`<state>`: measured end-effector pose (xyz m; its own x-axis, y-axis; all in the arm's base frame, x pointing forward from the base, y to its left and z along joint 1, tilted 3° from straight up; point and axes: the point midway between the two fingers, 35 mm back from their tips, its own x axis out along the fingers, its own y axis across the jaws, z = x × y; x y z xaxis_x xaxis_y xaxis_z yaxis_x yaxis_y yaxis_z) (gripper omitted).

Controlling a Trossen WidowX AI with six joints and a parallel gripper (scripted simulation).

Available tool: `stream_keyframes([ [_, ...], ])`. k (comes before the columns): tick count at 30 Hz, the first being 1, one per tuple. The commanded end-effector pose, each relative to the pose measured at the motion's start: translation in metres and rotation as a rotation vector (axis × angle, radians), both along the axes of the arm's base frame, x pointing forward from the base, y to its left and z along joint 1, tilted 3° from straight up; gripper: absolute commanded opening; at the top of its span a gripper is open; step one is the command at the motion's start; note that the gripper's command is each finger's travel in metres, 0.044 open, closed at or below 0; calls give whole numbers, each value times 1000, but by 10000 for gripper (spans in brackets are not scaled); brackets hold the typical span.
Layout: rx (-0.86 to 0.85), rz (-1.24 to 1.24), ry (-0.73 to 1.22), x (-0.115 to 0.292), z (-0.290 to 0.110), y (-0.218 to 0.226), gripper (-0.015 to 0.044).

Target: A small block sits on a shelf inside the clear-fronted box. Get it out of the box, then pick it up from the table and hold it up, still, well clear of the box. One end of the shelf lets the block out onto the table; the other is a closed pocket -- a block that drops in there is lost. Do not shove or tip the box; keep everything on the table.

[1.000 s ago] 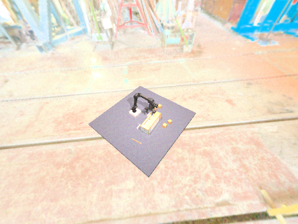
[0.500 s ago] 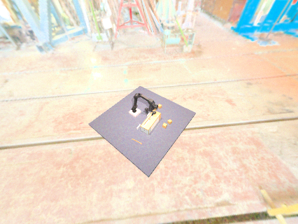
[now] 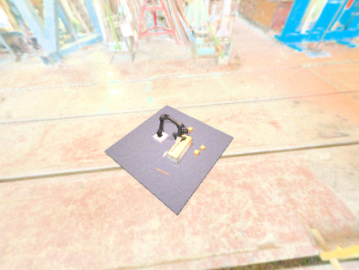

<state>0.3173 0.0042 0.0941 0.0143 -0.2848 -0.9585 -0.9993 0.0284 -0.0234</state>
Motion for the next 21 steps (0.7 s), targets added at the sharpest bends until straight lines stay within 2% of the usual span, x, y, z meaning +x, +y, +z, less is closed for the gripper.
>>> stream_keyframes([
  [1, -3, -3, 9, -2, -9, 1, 400],
  [10, 0, 0, 1, -2, -9, 1, 400],
  [21, -3, 0, 2, -3, -12, -31, 400],
])
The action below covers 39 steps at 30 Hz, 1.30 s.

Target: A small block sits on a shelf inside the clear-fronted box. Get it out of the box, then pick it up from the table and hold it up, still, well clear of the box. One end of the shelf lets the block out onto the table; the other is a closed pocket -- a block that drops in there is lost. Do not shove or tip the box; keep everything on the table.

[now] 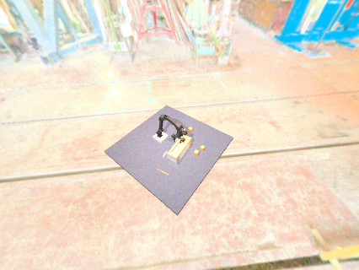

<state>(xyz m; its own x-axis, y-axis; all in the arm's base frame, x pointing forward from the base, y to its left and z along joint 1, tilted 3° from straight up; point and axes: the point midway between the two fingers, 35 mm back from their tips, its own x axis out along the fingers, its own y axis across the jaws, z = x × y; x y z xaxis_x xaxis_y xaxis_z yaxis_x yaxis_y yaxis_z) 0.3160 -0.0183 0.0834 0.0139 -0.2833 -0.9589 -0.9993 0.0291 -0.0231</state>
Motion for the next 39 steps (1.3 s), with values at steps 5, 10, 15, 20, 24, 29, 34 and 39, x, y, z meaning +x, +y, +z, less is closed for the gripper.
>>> stream_keyframes([
  [5, -6, 1, 2, -2, -2, -23, 400],
  [10, -8, 1, 2, -2, -2, -37, 400],
  [15, -9, 1, 2, -3, -3, -52, 400],
  [20, -10, 1, 2, -3, -3, -66, 400],
  [24, -11, 1, 2, -4, -4, -78, 400],
  [29, -13, 1, 2, -4, -4, -93, 400],
  [34, -12, 1, 2, -5, -4, -82, 400],
  [39, -11, 1, 2, -6, -4, -78, 400],
])
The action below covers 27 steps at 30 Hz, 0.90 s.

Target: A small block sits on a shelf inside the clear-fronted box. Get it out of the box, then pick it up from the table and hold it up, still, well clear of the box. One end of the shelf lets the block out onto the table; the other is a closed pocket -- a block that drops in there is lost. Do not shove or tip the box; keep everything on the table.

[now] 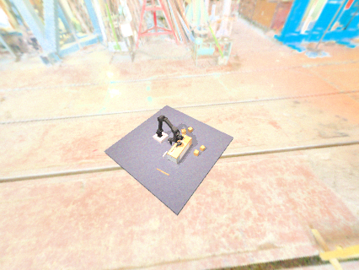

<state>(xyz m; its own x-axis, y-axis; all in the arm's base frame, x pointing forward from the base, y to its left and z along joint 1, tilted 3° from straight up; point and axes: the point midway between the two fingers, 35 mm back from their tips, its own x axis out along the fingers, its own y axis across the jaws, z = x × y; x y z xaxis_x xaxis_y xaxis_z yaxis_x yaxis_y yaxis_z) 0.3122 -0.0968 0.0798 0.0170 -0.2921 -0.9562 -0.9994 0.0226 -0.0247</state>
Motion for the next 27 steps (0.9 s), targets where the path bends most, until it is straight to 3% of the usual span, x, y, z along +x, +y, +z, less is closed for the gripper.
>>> stream_keyframes([
  [1, -2, -6, 4, -2, 0, 1, 400],
  [27, -3, -6, 4, -2, -1, -12, 400],
])
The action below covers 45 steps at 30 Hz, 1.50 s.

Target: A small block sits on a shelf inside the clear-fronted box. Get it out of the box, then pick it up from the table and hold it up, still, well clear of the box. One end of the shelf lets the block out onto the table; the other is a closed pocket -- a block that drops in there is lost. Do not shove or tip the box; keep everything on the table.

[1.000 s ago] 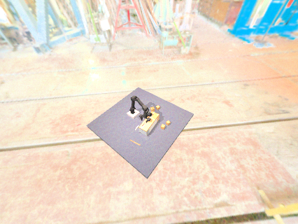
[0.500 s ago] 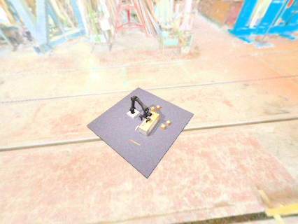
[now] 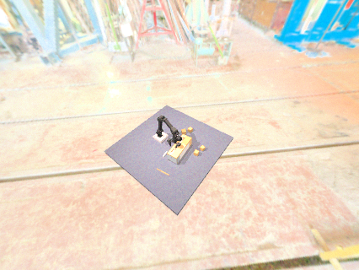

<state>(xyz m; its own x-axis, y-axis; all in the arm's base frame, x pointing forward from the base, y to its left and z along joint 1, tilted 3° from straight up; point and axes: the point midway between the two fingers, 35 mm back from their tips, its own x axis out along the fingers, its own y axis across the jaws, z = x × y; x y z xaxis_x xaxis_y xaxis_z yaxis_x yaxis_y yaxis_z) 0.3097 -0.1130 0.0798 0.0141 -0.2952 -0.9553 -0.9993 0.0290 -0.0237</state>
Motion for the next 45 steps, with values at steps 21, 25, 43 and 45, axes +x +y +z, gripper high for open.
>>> stream_keyframes([
  [21, -1, 1, 3, 0, -1, -5, 400],
  [25, -1, 1, 3, 0, -1, -9, 400],
  [43, -3, 1, 3, 0, -2, -27, 400],
  [45, -3, 1, 3, 0, -2, -29, 400],
])
